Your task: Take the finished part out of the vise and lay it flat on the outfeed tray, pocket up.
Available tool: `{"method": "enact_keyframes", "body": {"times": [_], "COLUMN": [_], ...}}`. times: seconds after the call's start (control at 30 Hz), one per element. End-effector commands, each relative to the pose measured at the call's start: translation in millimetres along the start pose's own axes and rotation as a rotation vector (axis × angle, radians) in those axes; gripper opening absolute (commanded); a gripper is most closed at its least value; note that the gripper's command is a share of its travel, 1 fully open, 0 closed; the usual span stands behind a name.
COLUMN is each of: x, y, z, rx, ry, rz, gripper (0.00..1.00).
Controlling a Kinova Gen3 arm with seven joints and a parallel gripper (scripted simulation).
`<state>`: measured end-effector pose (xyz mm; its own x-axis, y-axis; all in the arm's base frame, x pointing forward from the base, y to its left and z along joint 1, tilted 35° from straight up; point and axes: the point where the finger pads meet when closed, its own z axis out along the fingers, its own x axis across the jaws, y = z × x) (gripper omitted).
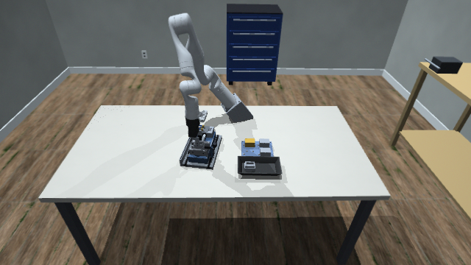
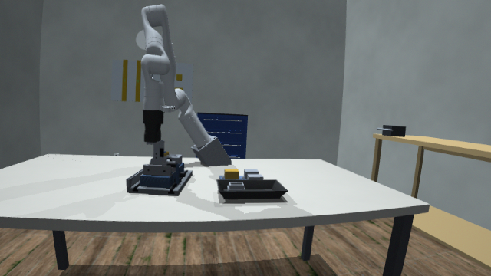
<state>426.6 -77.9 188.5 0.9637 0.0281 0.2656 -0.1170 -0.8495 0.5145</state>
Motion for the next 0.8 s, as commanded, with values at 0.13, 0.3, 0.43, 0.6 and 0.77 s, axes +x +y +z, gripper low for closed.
{"method": "enact_keyframes", "body": {"times": [0.13, 0.3, 0.43, 0.6, 0.77], "x": [-1.2, -1.1, -1.0, -0.9, -0.9], "y": [-2.0, -2.0, -2.1, -2.1, -2.1], "z": [3.6, 5.4, 6.6, 7.4, 8.2], "rx": [0.004, 0.004, 0.004, 0.004, 0.004], "ry": [-0.003, -0.003, -0.003, -0.002, -0.002], "rz": [0.005, 0.005, 0.005, 0.005, 0.005], "gripper": [1.00, 1.00, 1.00, 1.00, 1.00]}}
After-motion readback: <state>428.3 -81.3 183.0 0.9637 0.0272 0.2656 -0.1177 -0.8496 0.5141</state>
